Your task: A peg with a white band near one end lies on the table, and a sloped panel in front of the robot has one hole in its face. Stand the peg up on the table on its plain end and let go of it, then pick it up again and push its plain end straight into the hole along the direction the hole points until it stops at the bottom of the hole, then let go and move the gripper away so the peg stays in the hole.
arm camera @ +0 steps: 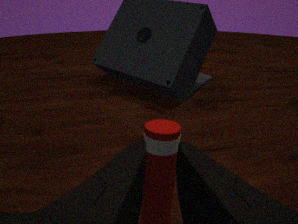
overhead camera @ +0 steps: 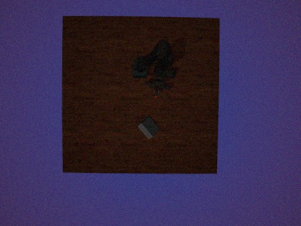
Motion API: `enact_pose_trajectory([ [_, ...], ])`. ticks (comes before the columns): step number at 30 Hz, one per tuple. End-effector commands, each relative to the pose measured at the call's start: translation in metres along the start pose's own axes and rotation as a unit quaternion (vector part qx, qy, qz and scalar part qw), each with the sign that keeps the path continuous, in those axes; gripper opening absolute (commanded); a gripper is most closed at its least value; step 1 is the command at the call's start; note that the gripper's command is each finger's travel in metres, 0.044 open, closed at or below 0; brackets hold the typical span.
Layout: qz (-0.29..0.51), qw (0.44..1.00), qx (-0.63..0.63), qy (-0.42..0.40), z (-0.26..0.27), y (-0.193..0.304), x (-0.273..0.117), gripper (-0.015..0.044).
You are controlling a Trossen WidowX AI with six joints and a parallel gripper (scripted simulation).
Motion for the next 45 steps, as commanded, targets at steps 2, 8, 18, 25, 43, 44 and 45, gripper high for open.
enact_pose_trajectory([
  [2, 0.001, 1.0, 0.0, 0.0, 0.0, 0.0012, -0.0011, 0.0051],
  [8, -0.001, 1.0, 0.0, 0.0, -0.0001, 0.0017, -0.0013, 0.0051],
  [18, -0.004, 1.0, 0.001, 0.0, -0.0001, 0.0023, -0.0014, 0.0051],
  [25, -0.006, 1.0, 0.001, 0.001, -0.0001, 0.0029, -0.0015, 0.0051],
  [43, -0.01, 1.0, 0.002, 0.001, 0.0, 0.004, -0.0017, 0.0051],
  [44, -0.011, 1.0, 0.002, 0.001, 0.0, 0.0043, -0.0017, 0.0051],
  [45, -0.011, 1.0, 0.002, 0.001, 0.0, 0.0043, -0.0017, 0.0051],
])
Point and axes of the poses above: the point midway between the two fingers, 35 mm back from their tips, its own x axis out along the fingers, its own z axis across the jaws, y = z × x, the point moved 9 cm from there along -x, back along the fingers, and after that the axes turned 5 degrees about x, right-handed, at the moved point
